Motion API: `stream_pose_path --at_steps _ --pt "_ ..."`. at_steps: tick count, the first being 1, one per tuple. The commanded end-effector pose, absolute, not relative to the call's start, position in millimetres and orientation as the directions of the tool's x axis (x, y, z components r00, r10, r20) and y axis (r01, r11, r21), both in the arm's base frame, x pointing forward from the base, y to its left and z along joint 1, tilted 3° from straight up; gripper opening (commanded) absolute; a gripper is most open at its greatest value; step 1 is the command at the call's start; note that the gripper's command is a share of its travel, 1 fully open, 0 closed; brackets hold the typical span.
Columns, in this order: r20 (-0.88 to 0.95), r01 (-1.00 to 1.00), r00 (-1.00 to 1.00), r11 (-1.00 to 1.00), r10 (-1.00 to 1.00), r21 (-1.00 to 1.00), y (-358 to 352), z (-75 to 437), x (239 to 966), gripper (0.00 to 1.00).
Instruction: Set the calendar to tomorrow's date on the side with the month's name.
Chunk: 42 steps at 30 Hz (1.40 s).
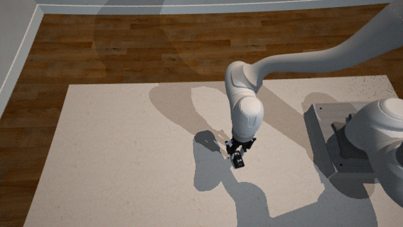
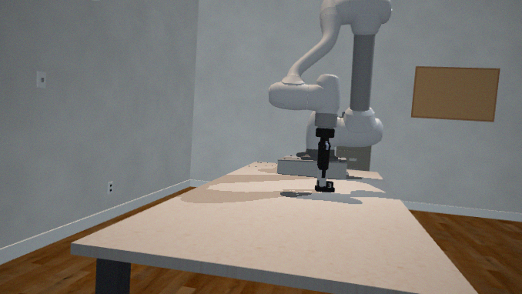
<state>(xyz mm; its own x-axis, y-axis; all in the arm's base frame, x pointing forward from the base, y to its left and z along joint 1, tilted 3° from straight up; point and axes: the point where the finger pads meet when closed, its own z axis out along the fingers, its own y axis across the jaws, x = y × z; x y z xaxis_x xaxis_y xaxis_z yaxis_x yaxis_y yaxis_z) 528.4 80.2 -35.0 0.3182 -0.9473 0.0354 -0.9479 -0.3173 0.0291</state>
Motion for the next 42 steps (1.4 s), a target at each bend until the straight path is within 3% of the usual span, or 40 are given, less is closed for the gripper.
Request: stream_pose_path --at_steps 1,11,12,42 --pt "0.038 -0.948 0.318 -0.317 -0.947 0.028 78.7 -37.8 528.8 0.28" --pt "0.038 -0.948 0.318 -0.317 -0.947 0.028 78.7 -37.8 528.8 0.28" --pt "0.038 -0.948 0.318 -0.317 -0.947 0.028 78.7 -37.8 528.8 0.16" --pt "0.038 -0.948 0.318 -0.317 -0.947 0.028 78.7 -37.8 528.8 0.16"
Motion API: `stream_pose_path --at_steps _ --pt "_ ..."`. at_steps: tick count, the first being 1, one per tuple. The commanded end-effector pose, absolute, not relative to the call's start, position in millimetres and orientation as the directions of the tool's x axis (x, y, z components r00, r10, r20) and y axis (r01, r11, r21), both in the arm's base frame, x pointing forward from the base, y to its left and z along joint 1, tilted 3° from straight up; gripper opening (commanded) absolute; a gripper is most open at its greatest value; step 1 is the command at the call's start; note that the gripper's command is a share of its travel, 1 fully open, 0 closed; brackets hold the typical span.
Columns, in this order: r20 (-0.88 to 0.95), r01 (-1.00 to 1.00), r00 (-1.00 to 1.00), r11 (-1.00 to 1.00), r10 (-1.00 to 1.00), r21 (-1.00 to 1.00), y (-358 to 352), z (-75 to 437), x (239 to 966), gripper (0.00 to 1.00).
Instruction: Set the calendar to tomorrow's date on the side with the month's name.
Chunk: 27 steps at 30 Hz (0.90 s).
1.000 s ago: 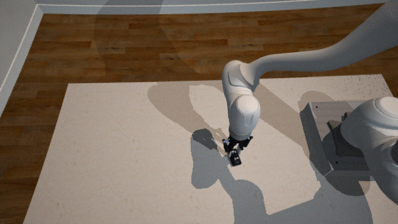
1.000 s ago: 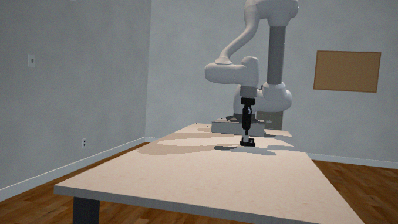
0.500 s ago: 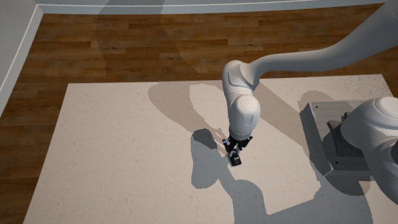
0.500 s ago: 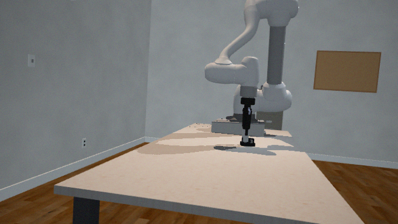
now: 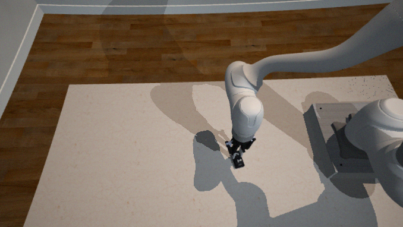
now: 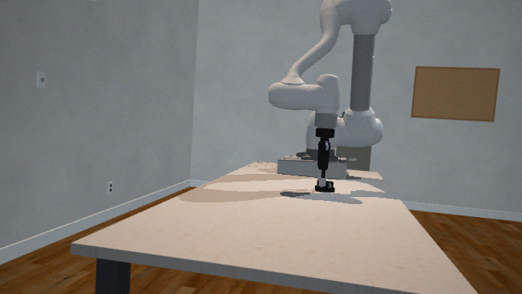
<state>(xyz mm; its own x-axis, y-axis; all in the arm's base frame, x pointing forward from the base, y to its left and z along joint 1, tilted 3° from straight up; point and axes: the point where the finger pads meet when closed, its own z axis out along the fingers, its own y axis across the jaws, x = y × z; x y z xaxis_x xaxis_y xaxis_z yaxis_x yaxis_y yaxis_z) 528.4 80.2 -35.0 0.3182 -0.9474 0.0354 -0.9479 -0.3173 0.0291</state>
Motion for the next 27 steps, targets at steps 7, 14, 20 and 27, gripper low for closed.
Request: stream_pose_path --at_steps 7,14,20,27 --pt "0.038 -0.948 0.318 -0.317 -0.947 0.028 79 -35 529 0.16" --pt "0.038 -0.948 0.318 -0.317 -0.947 0.028 80 2 529 0.16" --pt "0.038 -0.948 0.318 -0.317 -0.947 0.028 82 32 530 0.16" --pt "0.038 -0.948 0.318 -0.317 -0.947 0.028 83 61 530 0.16"
